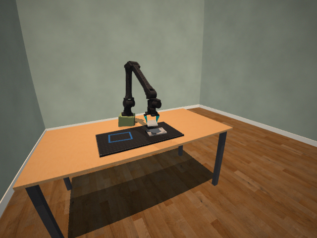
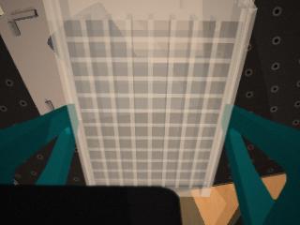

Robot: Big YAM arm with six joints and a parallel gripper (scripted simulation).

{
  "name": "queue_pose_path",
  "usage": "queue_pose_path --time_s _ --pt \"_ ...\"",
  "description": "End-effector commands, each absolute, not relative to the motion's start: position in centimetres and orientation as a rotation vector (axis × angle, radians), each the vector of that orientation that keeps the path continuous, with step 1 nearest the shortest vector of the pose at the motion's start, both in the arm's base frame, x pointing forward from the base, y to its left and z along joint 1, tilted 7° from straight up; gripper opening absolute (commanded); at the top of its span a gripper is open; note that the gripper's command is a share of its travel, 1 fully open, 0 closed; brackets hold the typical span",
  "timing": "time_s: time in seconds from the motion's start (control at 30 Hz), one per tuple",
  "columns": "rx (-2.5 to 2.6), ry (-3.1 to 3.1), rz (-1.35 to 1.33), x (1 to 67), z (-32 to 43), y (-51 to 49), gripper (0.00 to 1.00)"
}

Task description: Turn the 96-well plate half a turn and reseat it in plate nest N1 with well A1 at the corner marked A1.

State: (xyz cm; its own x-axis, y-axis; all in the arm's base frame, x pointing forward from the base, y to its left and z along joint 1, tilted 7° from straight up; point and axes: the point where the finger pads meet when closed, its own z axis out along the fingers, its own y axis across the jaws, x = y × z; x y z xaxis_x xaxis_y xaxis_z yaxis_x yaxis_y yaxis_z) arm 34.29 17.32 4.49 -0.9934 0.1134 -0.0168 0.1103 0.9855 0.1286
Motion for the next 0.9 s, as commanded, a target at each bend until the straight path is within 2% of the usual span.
queue_pose_path --time_s 0.0,0.37,0.6,0.87 --pt "0.207 3.074 0.216 36.2 6.1 18.9 0.00" --pt "0.207 3.074 0.220 36.2 6.7 22.3 0.00" --pt "0.245 3.077 0.214 36.0 6.5 21.0 0.00" --pt "-0.209 3.065 0.201 35.5 6.4 21.1 0.00"
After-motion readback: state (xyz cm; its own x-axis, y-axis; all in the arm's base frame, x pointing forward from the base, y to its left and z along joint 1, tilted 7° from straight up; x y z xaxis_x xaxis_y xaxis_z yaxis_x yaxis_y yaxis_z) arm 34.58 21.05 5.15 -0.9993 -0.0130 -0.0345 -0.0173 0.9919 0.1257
